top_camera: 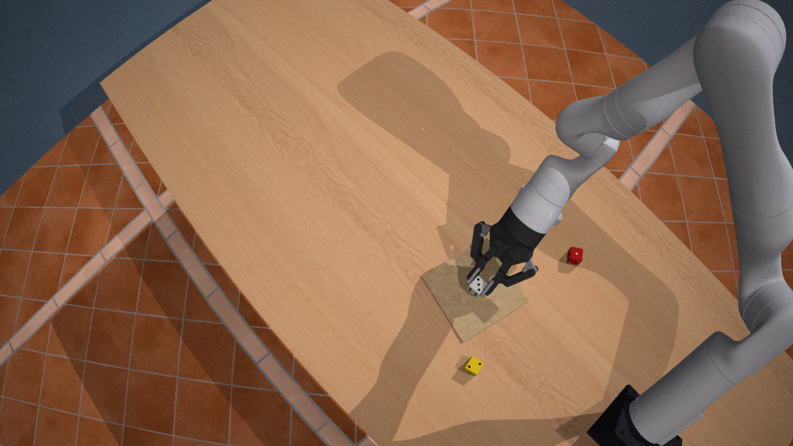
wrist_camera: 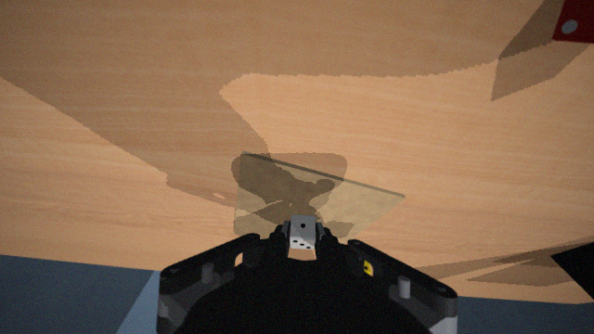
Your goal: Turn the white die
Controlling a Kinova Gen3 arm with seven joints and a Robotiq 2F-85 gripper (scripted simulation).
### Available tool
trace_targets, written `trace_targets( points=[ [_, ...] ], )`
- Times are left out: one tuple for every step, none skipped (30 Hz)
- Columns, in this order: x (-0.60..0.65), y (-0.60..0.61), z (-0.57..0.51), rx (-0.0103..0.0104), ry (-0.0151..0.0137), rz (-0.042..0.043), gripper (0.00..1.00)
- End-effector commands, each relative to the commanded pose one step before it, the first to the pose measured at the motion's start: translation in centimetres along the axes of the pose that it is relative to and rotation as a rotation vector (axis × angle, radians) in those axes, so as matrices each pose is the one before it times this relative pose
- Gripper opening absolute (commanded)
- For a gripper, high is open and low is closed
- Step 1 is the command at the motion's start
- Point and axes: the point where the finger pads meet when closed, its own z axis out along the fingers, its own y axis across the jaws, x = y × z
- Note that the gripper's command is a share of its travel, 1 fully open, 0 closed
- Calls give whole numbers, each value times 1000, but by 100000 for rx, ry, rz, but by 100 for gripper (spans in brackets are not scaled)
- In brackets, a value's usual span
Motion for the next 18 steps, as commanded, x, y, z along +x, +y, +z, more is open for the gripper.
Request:
trace_targets(
  points=[
    [-70,-36,-33,90,-73,-118,21],
    [0,0,0,0,0,0,21],
    [0,0,0,0,0,0,21],
    [0,0,0,0,0,0,21],
    [0,0,0,0,0,0,21],
    [0,0,0,0,0,0,21],
    [0,0,0,0,0,0,21],
    [0,0,0,0,0,0,21],
    [0,0,0,0,0,0,21],
    [0,0,0,0,0,0,25],
    [0,0,0,0,0,0,25],
    [0,0,0,0,0,0,25],
    [0,0,0,0,0,0,29],
    [0,0,0,0,0,0,29],
    [0,0,0,0,0,0,29],
    [0,0,0,0,0,0,33],
    [0,0,0,0,0,0,33],
    [0,0,0,0,0,0,33]
  ],
)
